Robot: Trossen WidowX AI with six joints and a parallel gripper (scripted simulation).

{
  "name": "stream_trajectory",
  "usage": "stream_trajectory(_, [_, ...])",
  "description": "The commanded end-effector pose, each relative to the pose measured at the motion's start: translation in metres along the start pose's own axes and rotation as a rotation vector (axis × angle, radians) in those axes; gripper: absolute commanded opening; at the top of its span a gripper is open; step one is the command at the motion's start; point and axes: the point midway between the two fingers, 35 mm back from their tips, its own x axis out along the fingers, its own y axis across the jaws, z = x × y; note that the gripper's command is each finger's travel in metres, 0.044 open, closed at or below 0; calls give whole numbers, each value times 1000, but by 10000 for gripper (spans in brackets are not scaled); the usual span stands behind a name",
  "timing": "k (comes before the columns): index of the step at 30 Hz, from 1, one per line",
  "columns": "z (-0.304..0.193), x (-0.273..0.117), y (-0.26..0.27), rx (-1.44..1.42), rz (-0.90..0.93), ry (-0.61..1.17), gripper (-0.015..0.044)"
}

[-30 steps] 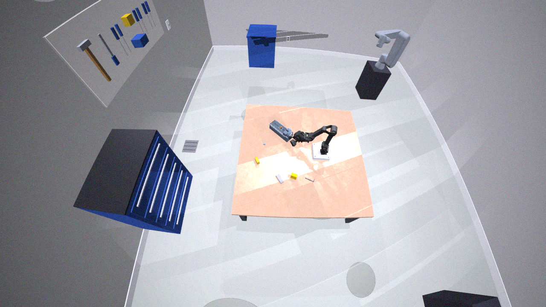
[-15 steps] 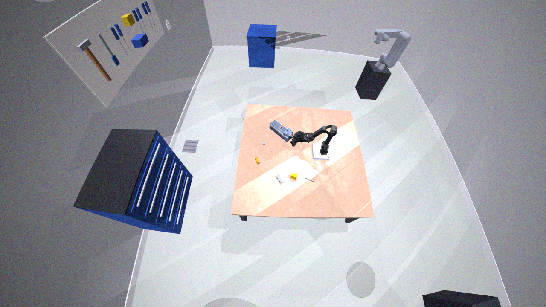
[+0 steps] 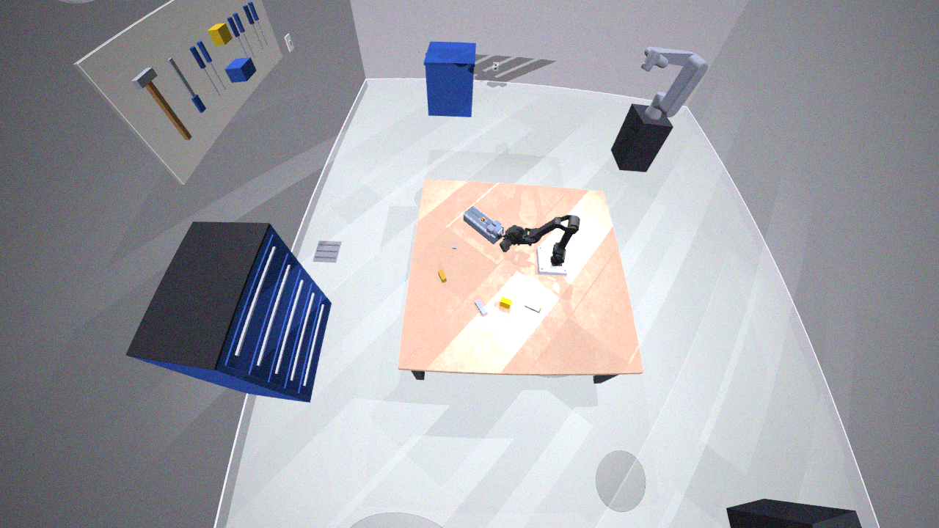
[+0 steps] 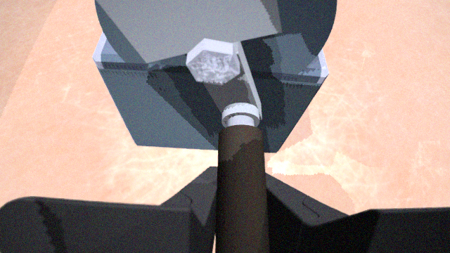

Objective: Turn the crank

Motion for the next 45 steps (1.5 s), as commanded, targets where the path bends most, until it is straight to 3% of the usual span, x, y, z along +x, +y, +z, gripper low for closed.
stream_trajectory(1, [0, 0, 1, 4, -1, -2, 0])
stream_trajectory(45, [-2, 3, 18, 5, 0, -2, 0])
